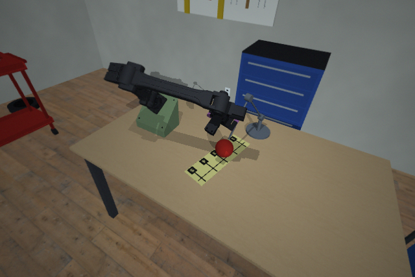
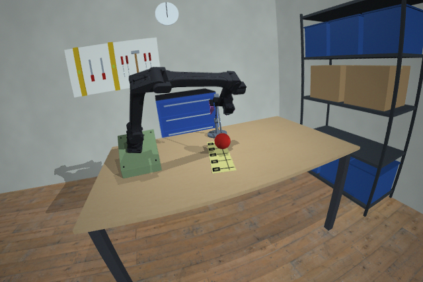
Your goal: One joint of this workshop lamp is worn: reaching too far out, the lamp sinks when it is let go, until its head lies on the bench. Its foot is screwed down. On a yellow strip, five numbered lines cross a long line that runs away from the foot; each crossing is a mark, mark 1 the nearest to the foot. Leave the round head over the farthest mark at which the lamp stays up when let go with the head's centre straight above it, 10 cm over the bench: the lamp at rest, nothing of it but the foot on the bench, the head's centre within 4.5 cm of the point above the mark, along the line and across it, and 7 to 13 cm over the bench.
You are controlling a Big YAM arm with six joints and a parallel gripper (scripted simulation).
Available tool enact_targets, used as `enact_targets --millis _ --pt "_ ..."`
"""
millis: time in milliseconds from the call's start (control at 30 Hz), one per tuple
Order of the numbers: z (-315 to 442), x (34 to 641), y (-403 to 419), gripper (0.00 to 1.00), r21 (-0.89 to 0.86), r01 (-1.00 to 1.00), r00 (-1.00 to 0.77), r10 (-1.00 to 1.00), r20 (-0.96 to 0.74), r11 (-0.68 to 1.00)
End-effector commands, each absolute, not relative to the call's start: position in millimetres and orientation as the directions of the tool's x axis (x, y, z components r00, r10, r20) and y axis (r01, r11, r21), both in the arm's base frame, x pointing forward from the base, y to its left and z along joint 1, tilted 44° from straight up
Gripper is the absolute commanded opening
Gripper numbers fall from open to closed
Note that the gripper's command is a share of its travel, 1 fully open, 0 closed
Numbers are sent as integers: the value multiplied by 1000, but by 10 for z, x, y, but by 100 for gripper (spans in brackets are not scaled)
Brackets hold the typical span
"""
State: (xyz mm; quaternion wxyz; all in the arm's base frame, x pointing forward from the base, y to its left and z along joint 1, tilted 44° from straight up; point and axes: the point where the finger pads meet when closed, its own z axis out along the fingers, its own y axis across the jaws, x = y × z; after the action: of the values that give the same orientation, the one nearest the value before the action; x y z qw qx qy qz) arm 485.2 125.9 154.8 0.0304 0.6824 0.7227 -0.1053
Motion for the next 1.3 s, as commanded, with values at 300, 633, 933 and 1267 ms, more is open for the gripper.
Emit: enact_targets --millis 300,633,933,1267 --pt "1585 4860 1289 100 -102 993 -70 980 -185 52" --pt "1583 4857 1288 100 -103 993 -70 980 -186 52" --pt "1546 4918 1438 100 68 997 -25 972 -234 42" --pt "1465 4966 1509 100 176 984 8 965 -263 40"
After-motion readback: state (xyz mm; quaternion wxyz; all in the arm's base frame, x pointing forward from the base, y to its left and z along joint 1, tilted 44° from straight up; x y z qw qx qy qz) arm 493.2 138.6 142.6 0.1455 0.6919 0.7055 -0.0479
